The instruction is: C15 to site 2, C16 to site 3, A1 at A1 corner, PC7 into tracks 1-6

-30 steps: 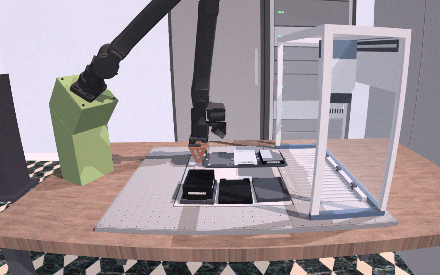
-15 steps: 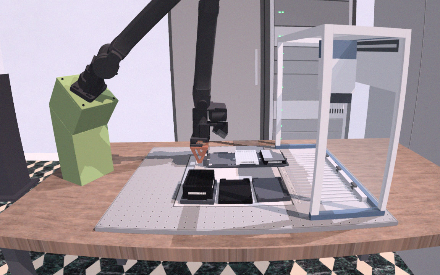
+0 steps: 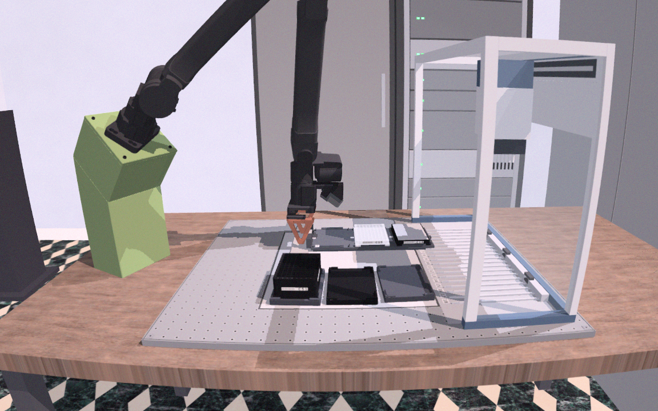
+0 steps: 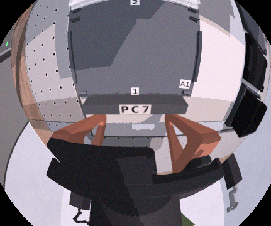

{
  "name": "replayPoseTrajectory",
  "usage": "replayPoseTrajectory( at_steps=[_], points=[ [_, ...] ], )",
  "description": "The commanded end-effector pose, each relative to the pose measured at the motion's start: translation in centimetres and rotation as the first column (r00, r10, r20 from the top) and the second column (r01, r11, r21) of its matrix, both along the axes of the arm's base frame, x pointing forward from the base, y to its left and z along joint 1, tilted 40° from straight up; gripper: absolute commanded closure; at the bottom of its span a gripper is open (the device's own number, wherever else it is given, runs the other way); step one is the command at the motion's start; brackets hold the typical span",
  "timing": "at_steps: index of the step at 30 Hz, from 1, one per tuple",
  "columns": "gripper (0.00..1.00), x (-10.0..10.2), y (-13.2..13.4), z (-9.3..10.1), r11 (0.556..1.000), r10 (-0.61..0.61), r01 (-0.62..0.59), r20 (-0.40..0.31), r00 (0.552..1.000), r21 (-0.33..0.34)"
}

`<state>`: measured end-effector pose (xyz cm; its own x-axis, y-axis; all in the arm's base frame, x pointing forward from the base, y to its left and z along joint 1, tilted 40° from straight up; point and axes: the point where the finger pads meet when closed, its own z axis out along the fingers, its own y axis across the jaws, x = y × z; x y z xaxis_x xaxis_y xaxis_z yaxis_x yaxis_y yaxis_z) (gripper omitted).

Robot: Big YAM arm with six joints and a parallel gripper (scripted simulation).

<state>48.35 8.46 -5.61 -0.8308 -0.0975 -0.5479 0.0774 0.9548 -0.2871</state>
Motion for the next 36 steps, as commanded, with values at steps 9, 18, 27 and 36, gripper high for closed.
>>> replayPoseTrajectory(
  at_steps=[9,18,27,36],
  points=[
    [0.20,3.5,0.5,3.7,1.000,-0.007,0.005,0.079,0.997,0.026],
    [0.20,4.0,0.5,4.1,1.000,-0.008,0.006,0.076,0.997,0.025],
    [0.20,4.9,0.6,4.8,1.000,-0.008,0.006,0.082,0.997,0.027],
    [0.20,5.5,0.6,5.3,1.000,-0.009,0.007,0.081,0.997,0.027]
  ],
)
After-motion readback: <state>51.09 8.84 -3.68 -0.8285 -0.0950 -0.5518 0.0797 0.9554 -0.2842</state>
